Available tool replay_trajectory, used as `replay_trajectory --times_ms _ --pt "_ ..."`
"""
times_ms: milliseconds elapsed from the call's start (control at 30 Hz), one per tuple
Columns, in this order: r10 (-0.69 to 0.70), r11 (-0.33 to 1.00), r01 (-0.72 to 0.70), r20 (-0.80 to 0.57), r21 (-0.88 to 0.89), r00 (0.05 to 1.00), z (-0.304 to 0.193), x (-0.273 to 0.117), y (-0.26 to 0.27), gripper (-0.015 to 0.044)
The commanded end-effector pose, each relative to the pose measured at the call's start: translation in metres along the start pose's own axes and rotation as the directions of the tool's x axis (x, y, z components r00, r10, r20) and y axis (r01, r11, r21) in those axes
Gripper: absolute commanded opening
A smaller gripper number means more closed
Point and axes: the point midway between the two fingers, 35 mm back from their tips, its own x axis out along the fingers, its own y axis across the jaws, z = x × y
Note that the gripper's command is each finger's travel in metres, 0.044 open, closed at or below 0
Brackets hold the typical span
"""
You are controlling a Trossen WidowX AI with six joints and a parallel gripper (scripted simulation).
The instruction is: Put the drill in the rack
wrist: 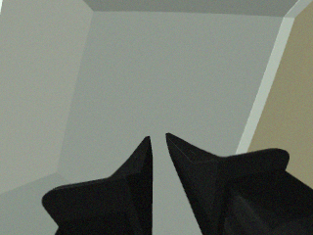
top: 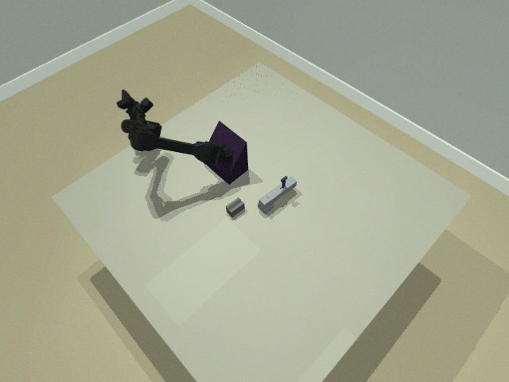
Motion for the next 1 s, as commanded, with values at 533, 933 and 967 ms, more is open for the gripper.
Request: replay_trajectory --times_ms 533,933,967 --pt "-0.205 0.935 0.087 -0.322 -0.344 0.924 -0.162 -0.12 -0.007 0.0" --pt "-0.263 0.856 -0.051 -0.518 -0.515 0.814 -0.234 -0.203 0.037 0.0" --pt "-0.27 0.848 -0.067 -0.536 -0.526 0.8 -0.239 -0.212 0.04 0.0"
